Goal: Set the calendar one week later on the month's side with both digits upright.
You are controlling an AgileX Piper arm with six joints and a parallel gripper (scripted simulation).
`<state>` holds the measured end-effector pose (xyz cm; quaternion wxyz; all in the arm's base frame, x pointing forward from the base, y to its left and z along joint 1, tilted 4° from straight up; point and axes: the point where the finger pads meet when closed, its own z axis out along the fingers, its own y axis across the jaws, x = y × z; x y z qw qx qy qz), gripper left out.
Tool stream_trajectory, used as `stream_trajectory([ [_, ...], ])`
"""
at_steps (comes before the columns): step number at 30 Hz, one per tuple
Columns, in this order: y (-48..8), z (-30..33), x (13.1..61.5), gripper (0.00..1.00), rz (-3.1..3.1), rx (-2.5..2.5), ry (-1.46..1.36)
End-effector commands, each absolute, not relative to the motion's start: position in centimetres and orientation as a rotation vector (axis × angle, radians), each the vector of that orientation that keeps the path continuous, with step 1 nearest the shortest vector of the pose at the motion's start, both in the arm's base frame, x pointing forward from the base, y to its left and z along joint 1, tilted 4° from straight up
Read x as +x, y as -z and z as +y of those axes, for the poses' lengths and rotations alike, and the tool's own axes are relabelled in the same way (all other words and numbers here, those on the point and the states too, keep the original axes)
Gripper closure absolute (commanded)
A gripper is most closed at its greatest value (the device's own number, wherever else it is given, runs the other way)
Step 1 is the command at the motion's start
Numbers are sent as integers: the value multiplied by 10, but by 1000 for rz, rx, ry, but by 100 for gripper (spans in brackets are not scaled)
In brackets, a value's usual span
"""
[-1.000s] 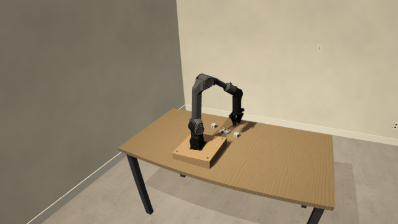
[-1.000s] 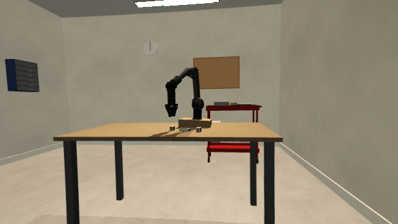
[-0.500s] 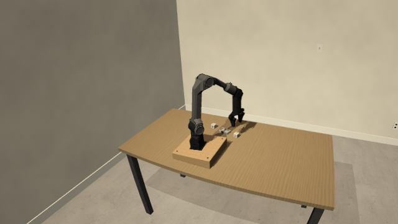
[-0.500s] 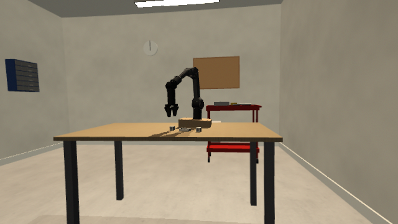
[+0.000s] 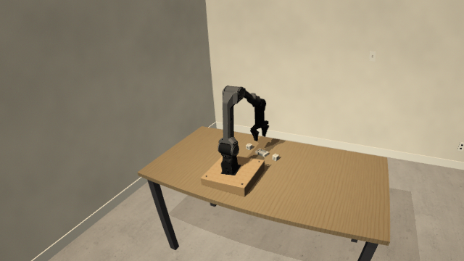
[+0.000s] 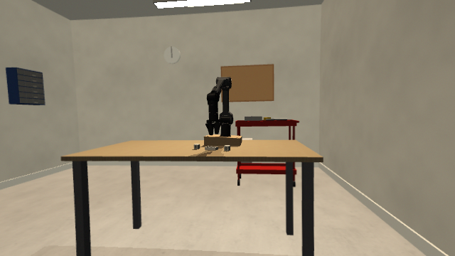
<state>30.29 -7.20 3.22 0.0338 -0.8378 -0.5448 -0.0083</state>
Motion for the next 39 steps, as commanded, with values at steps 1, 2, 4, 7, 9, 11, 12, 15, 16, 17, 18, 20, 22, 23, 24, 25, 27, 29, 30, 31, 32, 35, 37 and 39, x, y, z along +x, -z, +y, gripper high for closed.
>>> stream_trajectory([
  [1, -31, -53, 313, 0, -1680, -2580, 13],
  [2, -31, -53, 313, 0, -1680, -2580, 13],
  [4, -31, -16, 321, 0, -1683, -2575, 13],
  [7, -30, 7, 324, 0, -1685, -2573, 13],
  [9, -31, 7, 323, 41, -1685, -2572, 13],
  [11, -31, 7, 323, 41, -1684, -2573, 14],
  [12, -31, 7, 323, 41, -1683, -2573, 15],
  [15, -31, 7, 323, 41, -1684, -2573, 15],
  [16, -31, 7, 323, 41, -1684, -2573, 15],
  [17, -31, 7, 323, 41, -1684, -2573, 15],
  [18, -31, 7, 323, 41, -1684, -2573, 15],
  [20, -31, 7, 323, 41, -1684, -2573, 15],
  [22, -31, 7, 323, 41, -1684, -2573, 15],
  [23, -31, 7, 323, 41, -1684, -2573, 15],
  [24, -31, 7, 323, 41, -1684, -2573, 15],
  [25, -31, 7, 323, 41, -1684, -2573, 15],
  [27, -31, 7, 323, 41, -1684, -2573, 15],
  [29, -31, 7, 323, 41, -1684, -2573, 15],
  [30, -31, 7, 323, 41, -1684, -2573, 15],
  [31, -31, 7, 323, 41, -1684, -2573, 15],
  [32, -31, 7, 323, 41, -1684, -2573, 15],
  [35, -31, 7, 323, 41, -1684, -2573, 15],
  [37, -31, 7, 323, 41, -1684, -2573, 15],
  [39, -31, 7, 323, 41, -1684, -2573, 15],
])
